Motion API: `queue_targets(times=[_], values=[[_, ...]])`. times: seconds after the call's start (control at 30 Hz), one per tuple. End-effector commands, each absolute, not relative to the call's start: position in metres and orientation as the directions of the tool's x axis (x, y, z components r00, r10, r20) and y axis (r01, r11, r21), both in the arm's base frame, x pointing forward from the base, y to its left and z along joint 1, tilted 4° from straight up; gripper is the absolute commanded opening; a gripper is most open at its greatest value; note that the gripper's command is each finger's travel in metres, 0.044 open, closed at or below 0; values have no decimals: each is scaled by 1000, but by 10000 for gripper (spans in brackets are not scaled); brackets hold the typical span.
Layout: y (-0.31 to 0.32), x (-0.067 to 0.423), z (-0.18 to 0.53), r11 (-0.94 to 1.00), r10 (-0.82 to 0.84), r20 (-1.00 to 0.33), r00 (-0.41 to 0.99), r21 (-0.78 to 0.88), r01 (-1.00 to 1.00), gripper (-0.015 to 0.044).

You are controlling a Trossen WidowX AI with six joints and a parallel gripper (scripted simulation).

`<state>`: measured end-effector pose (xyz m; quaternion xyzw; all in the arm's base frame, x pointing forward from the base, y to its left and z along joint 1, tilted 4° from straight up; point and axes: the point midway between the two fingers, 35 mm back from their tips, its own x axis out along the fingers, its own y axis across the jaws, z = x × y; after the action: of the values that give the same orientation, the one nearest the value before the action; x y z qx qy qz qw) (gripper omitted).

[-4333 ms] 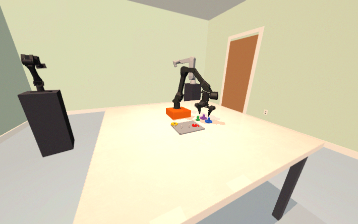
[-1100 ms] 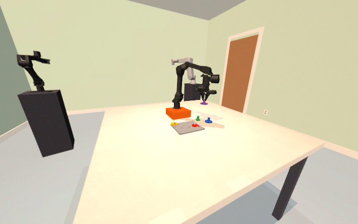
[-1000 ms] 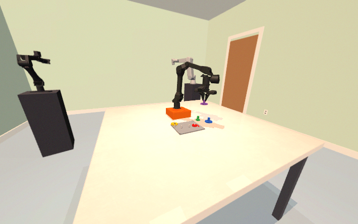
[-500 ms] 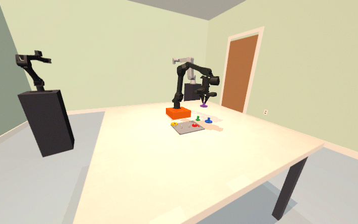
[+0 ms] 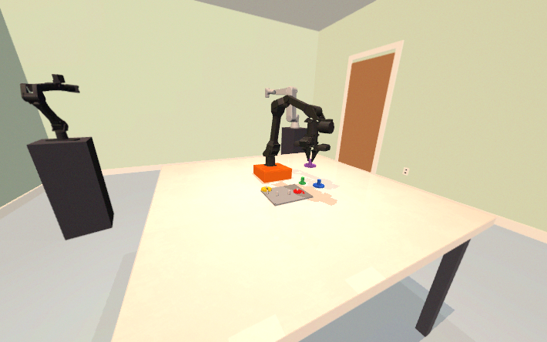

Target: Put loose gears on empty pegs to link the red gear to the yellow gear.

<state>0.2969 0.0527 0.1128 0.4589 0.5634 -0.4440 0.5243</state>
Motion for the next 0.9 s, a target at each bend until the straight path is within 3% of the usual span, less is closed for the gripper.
queue_targets(times=[0.0,0.87], values=[[43,302,108,181,47,-999,-27,-18,983,0],[-19,321,84,172,37,-999,-23,-16,985,0]])
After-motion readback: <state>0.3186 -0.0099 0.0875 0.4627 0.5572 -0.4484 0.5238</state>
